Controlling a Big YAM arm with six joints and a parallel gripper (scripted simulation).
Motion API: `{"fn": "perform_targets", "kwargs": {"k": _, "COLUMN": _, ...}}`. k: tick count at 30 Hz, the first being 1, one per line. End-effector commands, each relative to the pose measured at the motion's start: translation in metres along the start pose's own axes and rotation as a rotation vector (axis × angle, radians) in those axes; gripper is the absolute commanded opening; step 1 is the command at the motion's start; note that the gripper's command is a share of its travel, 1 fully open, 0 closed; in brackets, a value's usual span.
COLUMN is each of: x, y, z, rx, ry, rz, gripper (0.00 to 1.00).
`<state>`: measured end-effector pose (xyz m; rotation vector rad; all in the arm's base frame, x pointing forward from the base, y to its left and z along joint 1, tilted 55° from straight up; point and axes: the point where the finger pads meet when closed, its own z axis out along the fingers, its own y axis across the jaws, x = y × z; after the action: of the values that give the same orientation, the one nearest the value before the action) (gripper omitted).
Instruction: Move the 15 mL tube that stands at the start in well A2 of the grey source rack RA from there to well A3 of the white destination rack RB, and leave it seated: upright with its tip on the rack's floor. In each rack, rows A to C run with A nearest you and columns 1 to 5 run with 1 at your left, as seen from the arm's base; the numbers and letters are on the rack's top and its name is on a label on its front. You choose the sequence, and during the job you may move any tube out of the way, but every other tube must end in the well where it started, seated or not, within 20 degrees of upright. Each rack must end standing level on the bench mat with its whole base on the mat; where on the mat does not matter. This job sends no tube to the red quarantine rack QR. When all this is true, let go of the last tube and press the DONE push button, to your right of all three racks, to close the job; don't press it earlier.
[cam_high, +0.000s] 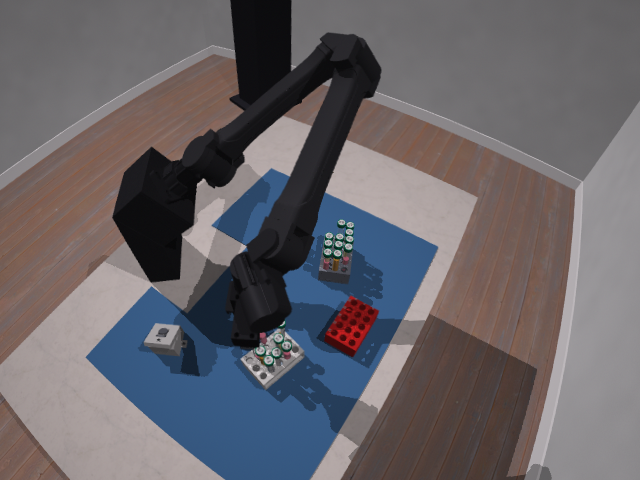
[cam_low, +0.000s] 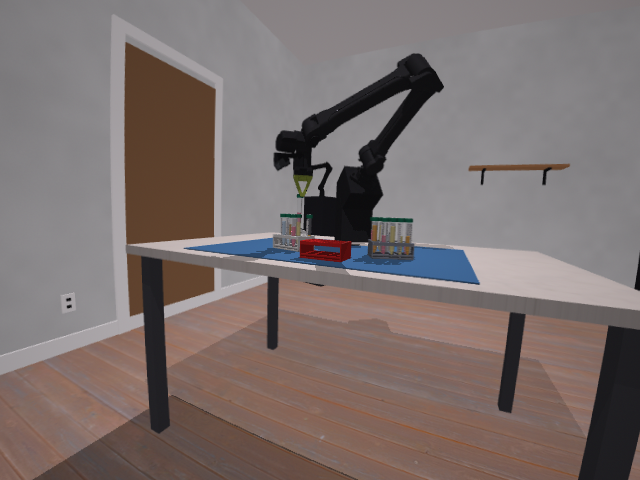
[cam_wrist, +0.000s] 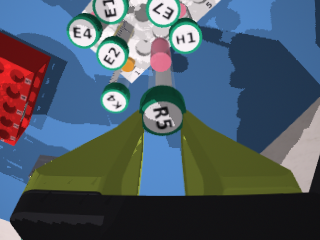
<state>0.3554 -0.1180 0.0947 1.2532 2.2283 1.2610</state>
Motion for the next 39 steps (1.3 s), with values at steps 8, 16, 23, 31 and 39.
{"fn": "perform_targets", "kwargs": {"k": 8, "x": 0.002, "y": 0.001, "z": 0.008, "rx": 0.004, "ry": 0.006, "rz": -0.005, "gripper": 0.00}}
{"fn": "perform_targets", "kwargs": {"k": 16, "x": 0.003, "y": -0.002, "z": 0.011, "rx": 0.005, "ry": 0.009, "rz": 0.001, "gripper": 0.00}}
{"fn": "perform_targets", "kwargs": {"k": 23, "x": 0.003, "y": -0.002, "z": 0.013, "rx": 0.005, "ry": 0.009, "rz": 0.000, "gripper": 0.00}}
{"fn": "perform_targets", "kwargs": {"k": 31, "x": 0.001, "y": 0.000, "z": 0.014, "rx": 0.003, "ry": 0.006, "rz": -0.004, "gripper": 0.00}}
{"fn": "perform_targets", "kwargs": {"k": 39, "x": 0.002, "y": -0.001, "z": 0.017, "rx": 0.004, "ry": 0.007, "rz": -0.003, "gripper": 0.00}}
